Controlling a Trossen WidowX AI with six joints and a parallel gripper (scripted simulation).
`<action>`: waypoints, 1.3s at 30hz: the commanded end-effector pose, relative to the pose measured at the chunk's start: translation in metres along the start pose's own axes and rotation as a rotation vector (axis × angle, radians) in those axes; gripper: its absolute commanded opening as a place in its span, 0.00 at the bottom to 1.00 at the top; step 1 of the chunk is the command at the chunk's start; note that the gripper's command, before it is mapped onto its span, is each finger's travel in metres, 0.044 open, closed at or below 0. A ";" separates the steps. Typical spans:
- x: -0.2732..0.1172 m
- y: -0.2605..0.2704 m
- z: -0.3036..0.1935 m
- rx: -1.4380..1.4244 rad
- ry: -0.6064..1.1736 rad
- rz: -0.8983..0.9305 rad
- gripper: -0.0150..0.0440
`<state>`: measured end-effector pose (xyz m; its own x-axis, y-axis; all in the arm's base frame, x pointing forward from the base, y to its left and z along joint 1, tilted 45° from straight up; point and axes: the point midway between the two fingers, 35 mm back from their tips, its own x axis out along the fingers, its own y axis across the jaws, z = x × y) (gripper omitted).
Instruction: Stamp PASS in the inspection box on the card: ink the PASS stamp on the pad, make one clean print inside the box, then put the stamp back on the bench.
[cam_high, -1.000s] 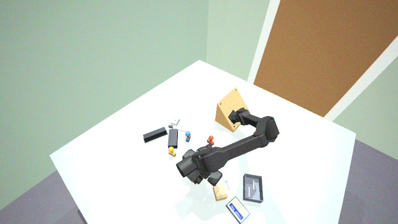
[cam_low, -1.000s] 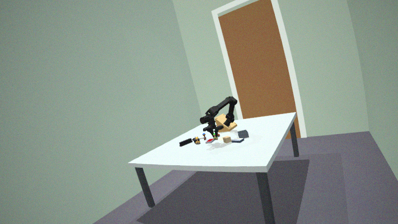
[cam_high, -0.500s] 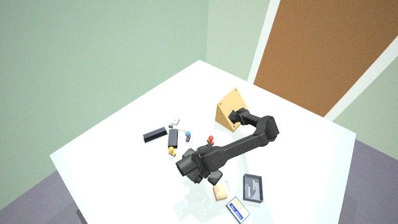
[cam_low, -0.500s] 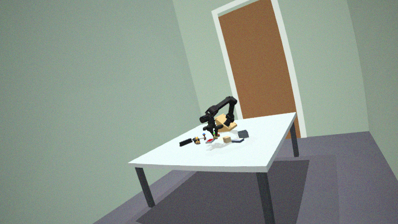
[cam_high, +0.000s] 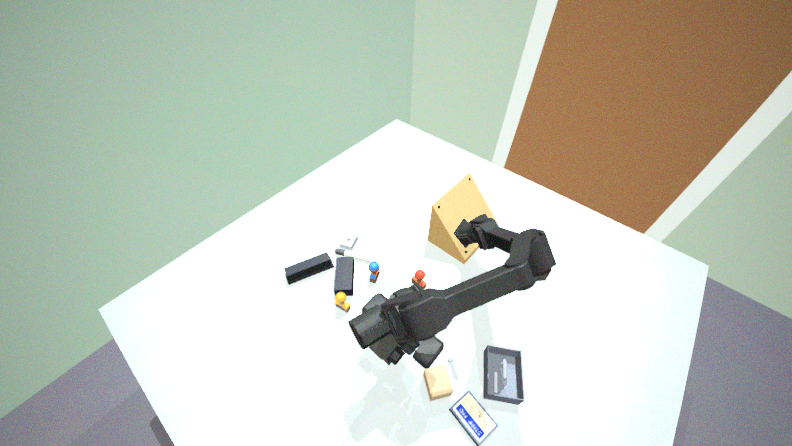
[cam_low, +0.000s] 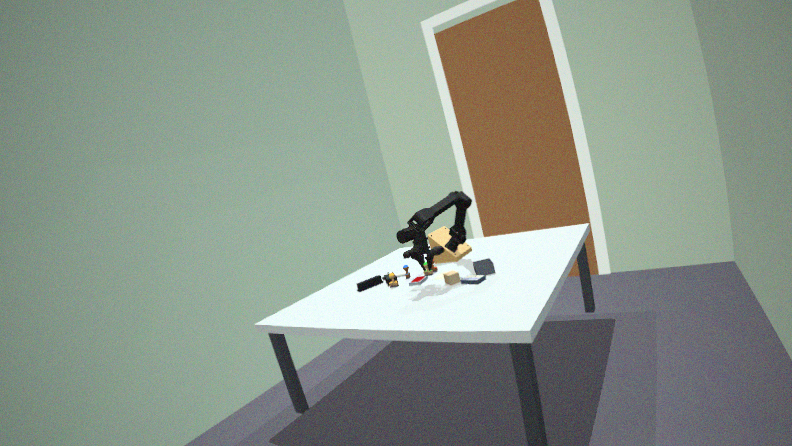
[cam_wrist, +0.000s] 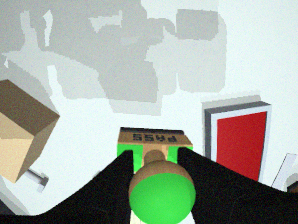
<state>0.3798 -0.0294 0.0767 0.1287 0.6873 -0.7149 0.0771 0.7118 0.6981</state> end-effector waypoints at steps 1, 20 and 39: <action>-0.003 0.000 0.000 -0.003 0.001 -0.005 0.25; -0.012 0.000 0.000 -0.003 0.001 -0.006 0.25; -0.021 0.000 -0.001 -0.003 0.000 -0.006 0.25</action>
<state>0.3765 -0.0424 0.0905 0.1299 0.6861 -0.7158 0.0771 0.7128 0.6971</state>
